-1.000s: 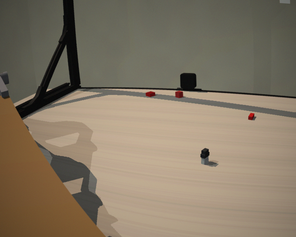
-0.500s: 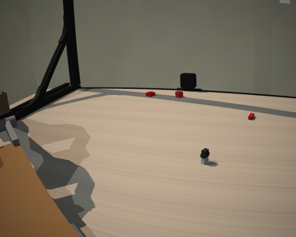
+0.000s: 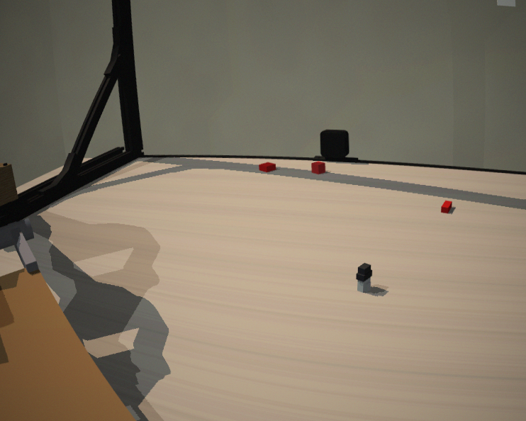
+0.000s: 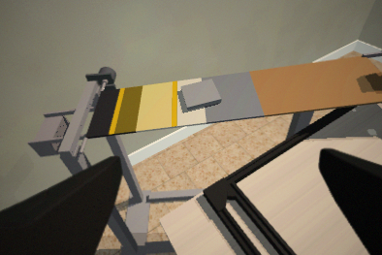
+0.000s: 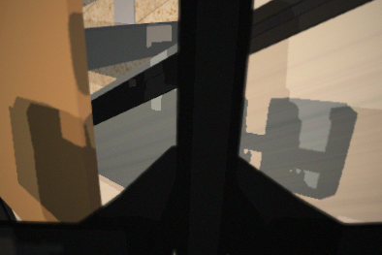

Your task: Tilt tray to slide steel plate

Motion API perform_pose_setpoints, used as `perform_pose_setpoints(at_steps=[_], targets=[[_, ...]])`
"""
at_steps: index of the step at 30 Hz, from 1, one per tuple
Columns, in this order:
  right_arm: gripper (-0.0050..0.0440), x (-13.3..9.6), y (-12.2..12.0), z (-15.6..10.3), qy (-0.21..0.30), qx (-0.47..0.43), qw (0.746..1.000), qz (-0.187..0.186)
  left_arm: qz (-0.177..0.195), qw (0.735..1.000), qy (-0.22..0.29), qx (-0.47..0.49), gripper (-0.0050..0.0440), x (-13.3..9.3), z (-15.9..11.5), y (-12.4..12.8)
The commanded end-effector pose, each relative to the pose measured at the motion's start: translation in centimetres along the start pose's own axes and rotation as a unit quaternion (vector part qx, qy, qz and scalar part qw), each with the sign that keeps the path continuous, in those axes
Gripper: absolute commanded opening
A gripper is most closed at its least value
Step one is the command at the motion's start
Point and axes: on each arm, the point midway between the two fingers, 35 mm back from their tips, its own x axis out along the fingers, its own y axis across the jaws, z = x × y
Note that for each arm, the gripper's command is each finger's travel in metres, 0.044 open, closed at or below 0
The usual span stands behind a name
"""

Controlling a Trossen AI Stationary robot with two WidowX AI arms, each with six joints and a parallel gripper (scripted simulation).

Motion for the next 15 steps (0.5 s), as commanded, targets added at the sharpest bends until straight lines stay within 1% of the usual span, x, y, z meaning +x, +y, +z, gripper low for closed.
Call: perform_pose_setpoints(at_steps=[1,6,15], targets=[[0.0,-2.0,2.1,0.0,-0.002,-0.001,1.0,0.018,0.0,1.0,0.0,0.0,0.044,0.0,0.0,0.0],[0.0,-2.9,2.9,0.0,-0.002,-0.001,1.0,0.022,0.0,1.0,0.0,0.0,0.044,0.0,0.0,0.0],[0.0,-3.3,3.3,0.0,-0.002,-0.001,1.0,0.029,0.0,1.0,0.0,0.0,0.044,0.0,0.0,0.0]])
